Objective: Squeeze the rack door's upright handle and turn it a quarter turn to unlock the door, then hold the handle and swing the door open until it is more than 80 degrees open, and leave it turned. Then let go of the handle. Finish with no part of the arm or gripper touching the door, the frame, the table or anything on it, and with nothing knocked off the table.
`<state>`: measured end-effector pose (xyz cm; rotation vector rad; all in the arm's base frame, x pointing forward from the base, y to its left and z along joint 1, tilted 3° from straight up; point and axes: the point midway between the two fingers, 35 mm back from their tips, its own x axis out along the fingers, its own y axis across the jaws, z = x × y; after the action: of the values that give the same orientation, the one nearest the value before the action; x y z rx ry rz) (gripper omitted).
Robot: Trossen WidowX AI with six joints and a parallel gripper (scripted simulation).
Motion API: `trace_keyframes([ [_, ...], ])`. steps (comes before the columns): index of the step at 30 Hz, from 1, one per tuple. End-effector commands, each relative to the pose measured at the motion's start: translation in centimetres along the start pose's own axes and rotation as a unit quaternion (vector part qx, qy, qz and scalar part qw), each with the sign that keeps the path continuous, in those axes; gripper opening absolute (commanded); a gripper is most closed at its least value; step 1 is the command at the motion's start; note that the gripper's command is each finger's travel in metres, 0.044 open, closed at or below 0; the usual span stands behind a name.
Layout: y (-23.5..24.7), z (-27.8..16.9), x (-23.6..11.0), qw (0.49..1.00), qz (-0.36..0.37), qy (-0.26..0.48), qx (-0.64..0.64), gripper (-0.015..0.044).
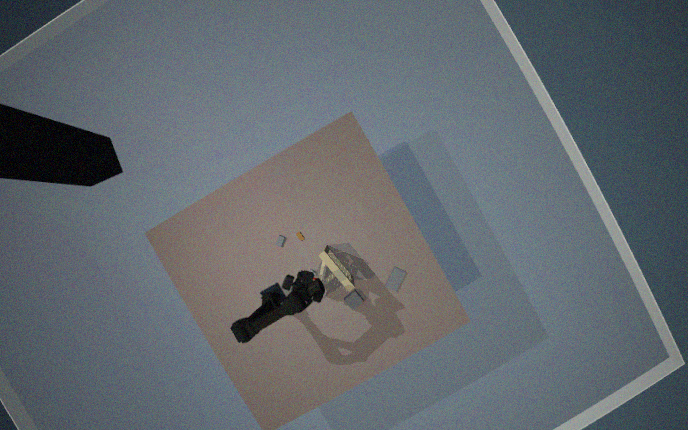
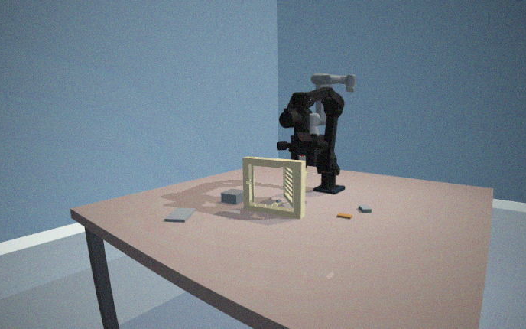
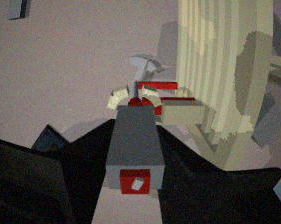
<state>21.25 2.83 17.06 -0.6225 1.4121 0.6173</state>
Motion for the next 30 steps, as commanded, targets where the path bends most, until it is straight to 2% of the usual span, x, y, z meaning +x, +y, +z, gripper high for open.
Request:
trace_keyframes([
  [1,0.6,0.2,-0.1,1.000,-0.004,-0.003,0.029,0.0016],
  [30,5.3,2.3,0.0,0.979,0.000,-0.004,0.205,0.0016],
])
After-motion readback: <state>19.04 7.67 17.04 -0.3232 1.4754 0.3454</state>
